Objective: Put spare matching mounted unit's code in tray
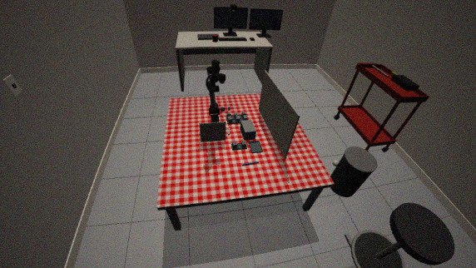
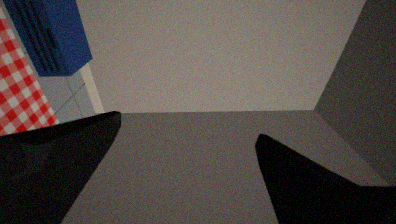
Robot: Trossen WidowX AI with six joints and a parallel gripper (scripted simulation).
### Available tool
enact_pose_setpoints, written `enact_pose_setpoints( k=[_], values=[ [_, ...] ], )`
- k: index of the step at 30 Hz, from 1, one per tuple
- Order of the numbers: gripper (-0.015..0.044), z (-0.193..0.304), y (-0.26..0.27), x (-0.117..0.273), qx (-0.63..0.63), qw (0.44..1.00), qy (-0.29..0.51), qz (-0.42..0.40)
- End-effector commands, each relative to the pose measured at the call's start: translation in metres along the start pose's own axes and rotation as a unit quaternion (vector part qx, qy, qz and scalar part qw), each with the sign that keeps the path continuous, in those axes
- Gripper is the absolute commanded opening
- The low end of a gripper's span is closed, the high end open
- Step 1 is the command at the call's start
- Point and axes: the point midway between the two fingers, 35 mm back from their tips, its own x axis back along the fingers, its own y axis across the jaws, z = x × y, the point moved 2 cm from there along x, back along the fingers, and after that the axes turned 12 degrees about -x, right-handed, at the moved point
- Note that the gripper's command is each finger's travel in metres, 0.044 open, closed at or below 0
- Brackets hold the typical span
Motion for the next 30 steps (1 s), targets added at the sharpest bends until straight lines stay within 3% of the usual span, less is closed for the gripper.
enact_pose_setpoints(
  k=[1,8,17,23,30],
  values=[
    [0.044,-0.037,0.021,-0.009,0.006,0.997,-0.045,-0.067],
    [0.044,-0.116,0.087,-0.014,0.019,0.967,-0.112,-0.23],
    [0.044,-0.191,0.187,0.015,0.048,0.894,-0.124,-0.429],
    [0.044,-0.23,0.27,0.059,0.084,0.814,-0.085,-0.568],
    [0.044,-0.245,0.366,0.125,0.128,0.713,0.02,-0.689]
  ],
)
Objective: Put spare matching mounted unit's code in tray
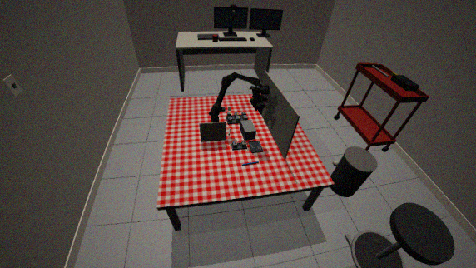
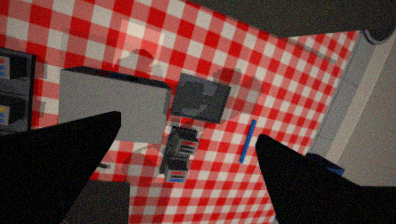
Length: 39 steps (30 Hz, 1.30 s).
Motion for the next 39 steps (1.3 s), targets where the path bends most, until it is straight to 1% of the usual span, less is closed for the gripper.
enact_pose_setpoints(
  k=[1,3,5,25,27,32,35,39],
  values=[
    [0.044,-0.014,0.04,-0.041,-0.021,0.995,0.056,-0.078],
    [0.044,-0.019,0.061,-0.061,-0.035,0.989,0.088,-0.113],
    [0.044,-0.02,0.069,-0.068,-0.041,0.986,0.1,-0.124],
    [0.044,-0.019,0.071,-0.068,-0.036,0.987,0.099,-0.124],
    [0.044,-0.012,0.089,-0.062,0.008,0.988,0.094,-0.126],
    [0.044,0.024,0.152,-0.045,0.171,0.974,0.073,-0.133],
    [0.044,0.052,0.183,-0.038,0.266,0.952,0.06,-0.138],
    [0.044,0.095,0.215,-0.032,0.39,0.908,0.041,-0.146]
  ],
)
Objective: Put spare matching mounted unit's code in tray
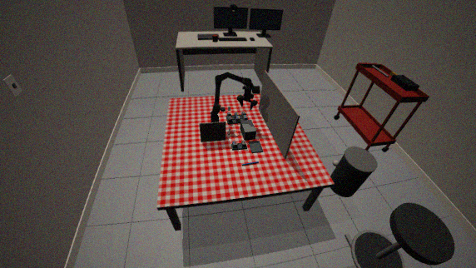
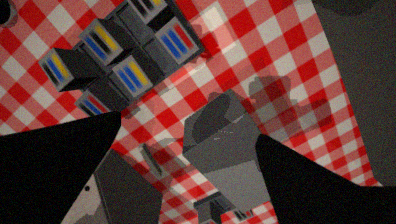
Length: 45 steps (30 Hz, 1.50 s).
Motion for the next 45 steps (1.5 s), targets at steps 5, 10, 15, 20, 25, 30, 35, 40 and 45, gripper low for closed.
enact_pose_setpoints(
  k=[5,10,15,20,25,30,35,40,45],
  values=[
    [0.044,0.044,0.083,-0.024,0.24,0.971,-0.003,-0.009],
    [0.044,0.084,0.122,-0.042,0.392,0.92,-0.012,-0.016],
    [0.044,0.09,0.126,-0.045,0.412,0.911,-0.013,-0.017],
    [0.0335,0.089,0.123,-0.064,0.412,0.911,-0.013,-0.017],
    [0.03,0.092,0.118,-0.085,0.412,0.911,-0.014,-0.017],
    [0.03,0.092,0.118,-0.086,0.412,0.911,-0.014,-0.017],
    [0.03,0.091,0.117,-0.092,0.412,0.911,-0.013,-0.017],
    [0.03,0.089,0.116,-0.1,0.413,0.911,-0.012,-0.016],
    [0.03,0.089,0.116,-0.109,0.413,0.911,-0.012,-0.016]
  ],
)
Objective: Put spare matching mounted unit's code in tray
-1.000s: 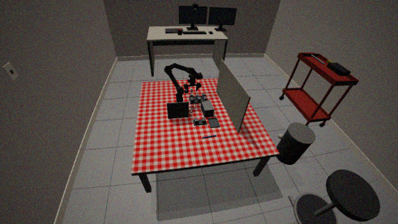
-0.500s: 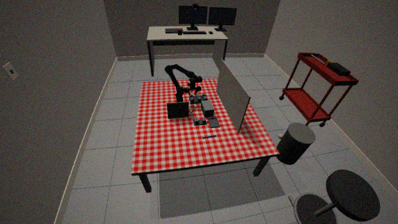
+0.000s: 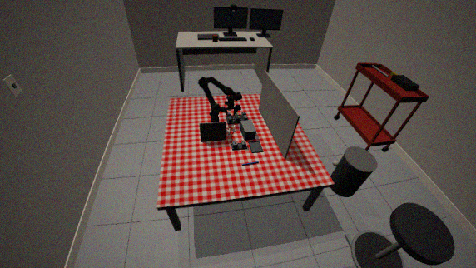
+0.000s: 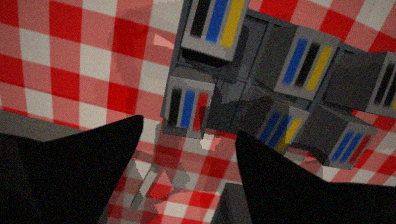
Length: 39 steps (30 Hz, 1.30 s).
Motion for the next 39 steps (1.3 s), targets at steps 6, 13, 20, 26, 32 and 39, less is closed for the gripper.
enact_pose_setpoints(
  k=[6,13,20,26,32,39],
  values=[
    [0.03,0.002,0.0,-0.015,-0.003,1.0,0.003,-0.002],
    [0.03,0.001,0.0,-0.027,-0.003,1.0,0.003,-0.002],
    [0.03,0.001,0.0,-0.038,-0.003,1.0,0.002,-0.002],
    [0.03,0.0,0.002,-0.048,-0.004,1.0,0.001,-0.002],
    [0.03,0.0,0.003,-0.057,-0.004,1.0,0.0,-0.002],
    [0.03,-0.001,0.005,-0.062,-0.004,1.0,-0.001,-0.002]
  ],
)
